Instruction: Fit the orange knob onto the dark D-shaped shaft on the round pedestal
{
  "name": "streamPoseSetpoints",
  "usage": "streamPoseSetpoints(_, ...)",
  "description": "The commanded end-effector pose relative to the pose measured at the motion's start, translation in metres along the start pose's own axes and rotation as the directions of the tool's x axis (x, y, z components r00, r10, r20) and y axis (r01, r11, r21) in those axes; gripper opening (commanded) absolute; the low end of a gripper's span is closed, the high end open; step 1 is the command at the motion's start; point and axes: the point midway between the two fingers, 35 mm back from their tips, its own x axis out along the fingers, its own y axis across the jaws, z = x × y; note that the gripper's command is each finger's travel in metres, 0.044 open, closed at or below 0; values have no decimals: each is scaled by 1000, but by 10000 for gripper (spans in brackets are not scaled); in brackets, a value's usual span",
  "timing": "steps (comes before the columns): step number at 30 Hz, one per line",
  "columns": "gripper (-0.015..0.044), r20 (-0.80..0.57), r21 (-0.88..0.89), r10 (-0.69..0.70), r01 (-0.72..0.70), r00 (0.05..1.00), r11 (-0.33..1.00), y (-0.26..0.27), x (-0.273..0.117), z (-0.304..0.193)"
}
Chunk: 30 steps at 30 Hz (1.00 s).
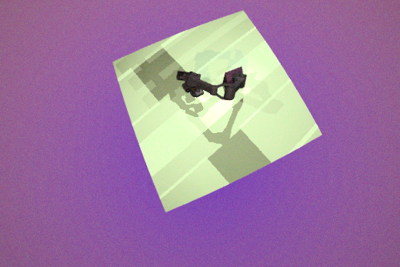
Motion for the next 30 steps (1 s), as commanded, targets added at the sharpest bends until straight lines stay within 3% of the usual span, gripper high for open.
streamPoseSetpoints(1,0,1,3,6,-6,1000,1000,1,-1,-1)
streamPoseSetpoints(7,0,1,-23,6,-6,1000,1000,1,-4,-1)
streamPoseSetpoints(13,0,1,-205,6,-6,1000,979,0,-3,1)
streamPoseSetpoints(30,0,1,-205,6,-6,1000,979,0,-3,2)
